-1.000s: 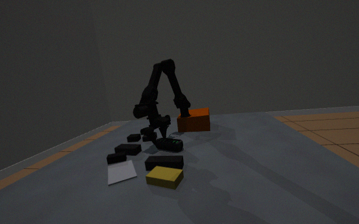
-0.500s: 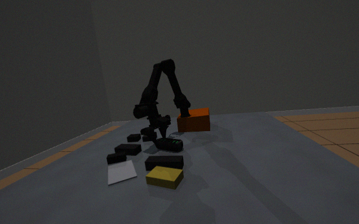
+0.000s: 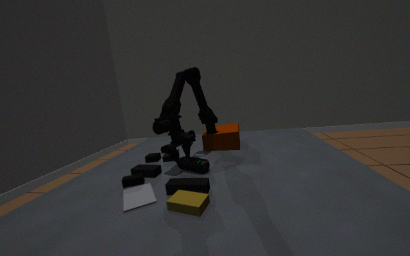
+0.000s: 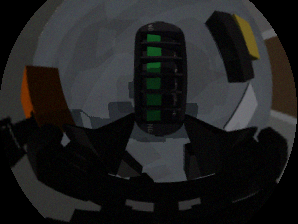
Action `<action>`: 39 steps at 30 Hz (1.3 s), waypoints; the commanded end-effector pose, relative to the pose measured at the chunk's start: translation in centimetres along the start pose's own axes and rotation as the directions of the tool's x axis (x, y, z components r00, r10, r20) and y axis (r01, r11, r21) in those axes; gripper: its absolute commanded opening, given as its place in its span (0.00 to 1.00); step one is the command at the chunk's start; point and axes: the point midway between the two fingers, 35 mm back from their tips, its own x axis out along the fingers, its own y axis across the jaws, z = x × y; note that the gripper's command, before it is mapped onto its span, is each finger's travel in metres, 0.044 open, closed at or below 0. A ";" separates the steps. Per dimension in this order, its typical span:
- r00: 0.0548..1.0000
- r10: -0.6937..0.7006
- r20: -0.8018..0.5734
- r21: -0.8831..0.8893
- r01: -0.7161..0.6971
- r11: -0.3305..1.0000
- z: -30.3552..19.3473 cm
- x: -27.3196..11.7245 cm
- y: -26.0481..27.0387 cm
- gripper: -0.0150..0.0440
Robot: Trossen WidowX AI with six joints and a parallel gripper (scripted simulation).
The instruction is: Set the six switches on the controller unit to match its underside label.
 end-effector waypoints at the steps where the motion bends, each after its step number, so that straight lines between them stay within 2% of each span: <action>1: 1.000 -0.005 -0.002 -0.005 0.005 1.000 0.5 -0.6 -0.1 0.82; 39: 0.997 -0.006 -0.076 -0.005 0.006 1.000 2.6 -2.9 -0.1 0.82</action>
